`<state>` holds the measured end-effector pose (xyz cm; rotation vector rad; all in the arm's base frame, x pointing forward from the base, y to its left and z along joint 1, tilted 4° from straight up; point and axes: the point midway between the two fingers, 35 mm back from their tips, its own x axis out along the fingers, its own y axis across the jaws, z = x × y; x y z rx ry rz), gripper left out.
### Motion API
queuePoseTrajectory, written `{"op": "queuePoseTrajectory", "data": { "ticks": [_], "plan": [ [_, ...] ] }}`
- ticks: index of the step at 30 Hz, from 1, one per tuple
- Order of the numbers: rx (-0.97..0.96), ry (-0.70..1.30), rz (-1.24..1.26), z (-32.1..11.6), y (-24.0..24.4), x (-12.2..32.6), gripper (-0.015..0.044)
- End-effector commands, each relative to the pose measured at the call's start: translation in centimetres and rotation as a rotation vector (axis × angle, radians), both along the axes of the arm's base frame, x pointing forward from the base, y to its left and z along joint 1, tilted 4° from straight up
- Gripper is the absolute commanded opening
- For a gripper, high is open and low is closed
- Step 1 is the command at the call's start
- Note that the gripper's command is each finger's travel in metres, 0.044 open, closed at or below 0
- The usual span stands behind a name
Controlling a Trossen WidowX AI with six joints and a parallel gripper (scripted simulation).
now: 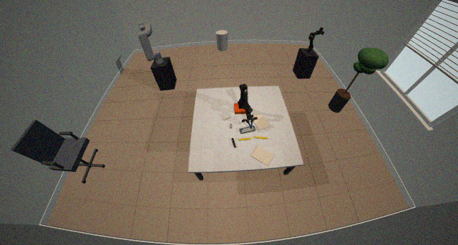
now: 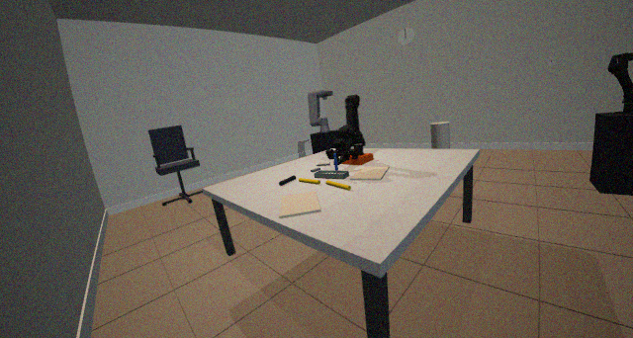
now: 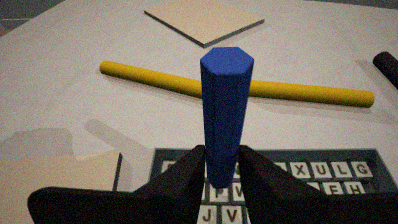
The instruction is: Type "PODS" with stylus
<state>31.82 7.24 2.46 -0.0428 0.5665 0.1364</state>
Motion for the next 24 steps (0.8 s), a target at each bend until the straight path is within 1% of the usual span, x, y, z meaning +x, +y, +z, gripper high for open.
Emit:
{"op": "queuePoseTrajectory", "data": {
  "ticks": [1, 12, 24],
  "plan": [
    [0.000, 0.008, -0.006, -0.2, -0.1, -0.2, 0.0081],
    [0.000, 0.007, -0.006, 0.2, -0.1, -0.2, 0.0081],
    [0.001, 0.007, -0.006, 3.4, -0.1, 0.0, 0.0081]
  ]
}}
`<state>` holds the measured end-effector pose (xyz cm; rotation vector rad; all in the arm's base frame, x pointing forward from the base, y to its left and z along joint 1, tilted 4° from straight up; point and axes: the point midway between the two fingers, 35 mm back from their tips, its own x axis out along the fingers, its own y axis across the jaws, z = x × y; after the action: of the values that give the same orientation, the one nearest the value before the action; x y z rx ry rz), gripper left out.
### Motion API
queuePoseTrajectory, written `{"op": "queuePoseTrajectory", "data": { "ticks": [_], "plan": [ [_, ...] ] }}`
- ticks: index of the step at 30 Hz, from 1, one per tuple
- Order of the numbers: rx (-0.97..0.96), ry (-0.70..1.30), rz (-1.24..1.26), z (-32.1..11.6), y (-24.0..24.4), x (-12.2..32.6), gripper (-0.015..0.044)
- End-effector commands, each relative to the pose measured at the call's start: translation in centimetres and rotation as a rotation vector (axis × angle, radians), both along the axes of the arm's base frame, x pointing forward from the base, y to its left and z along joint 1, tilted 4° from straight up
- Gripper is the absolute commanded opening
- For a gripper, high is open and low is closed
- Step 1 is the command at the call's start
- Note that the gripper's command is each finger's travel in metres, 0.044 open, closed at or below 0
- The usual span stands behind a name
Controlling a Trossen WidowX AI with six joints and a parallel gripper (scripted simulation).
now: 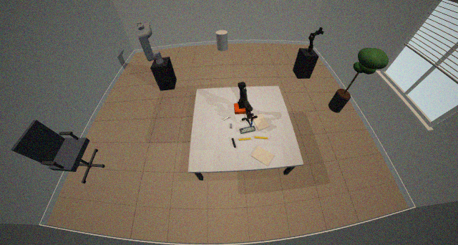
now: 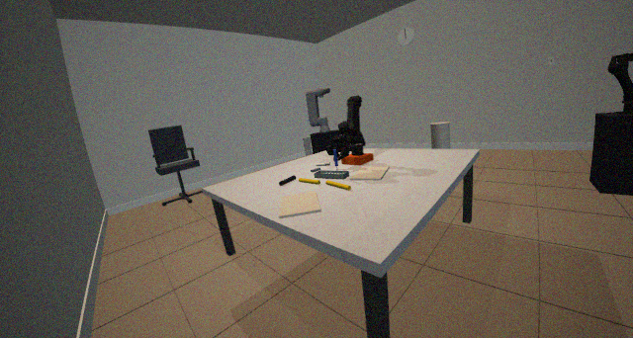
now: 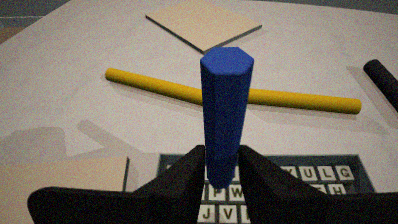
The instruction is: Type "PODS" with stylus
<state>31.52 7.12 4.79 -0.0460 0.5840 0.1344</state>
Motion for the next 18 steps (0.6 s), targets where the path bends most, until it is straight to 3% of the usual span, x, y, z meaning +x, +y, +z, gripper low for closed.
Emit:
{"op": "queuePoseTrajectory", "data": {
  "ticks": [1, 7, 12, 14, 18],
  "plan": [
    [0.005, -0.010, -0.005, 1.3, 0.0, 0.3, 0.0081],
    [0.002, -0.008, -0.001, 1.2, 0.0, 0.1, 0.0085],
    [0.002, -0.008, -0.001, 1.2, 0.0, 0.1, 0.0051],
    [0.002, -0.007, -0.001, 1.2, -0.2, 0.1, 0.0000],
    [0.003, -0.006, -0.001, 1.3, -1.1, 0.1, 0.0000]
  ]
}}
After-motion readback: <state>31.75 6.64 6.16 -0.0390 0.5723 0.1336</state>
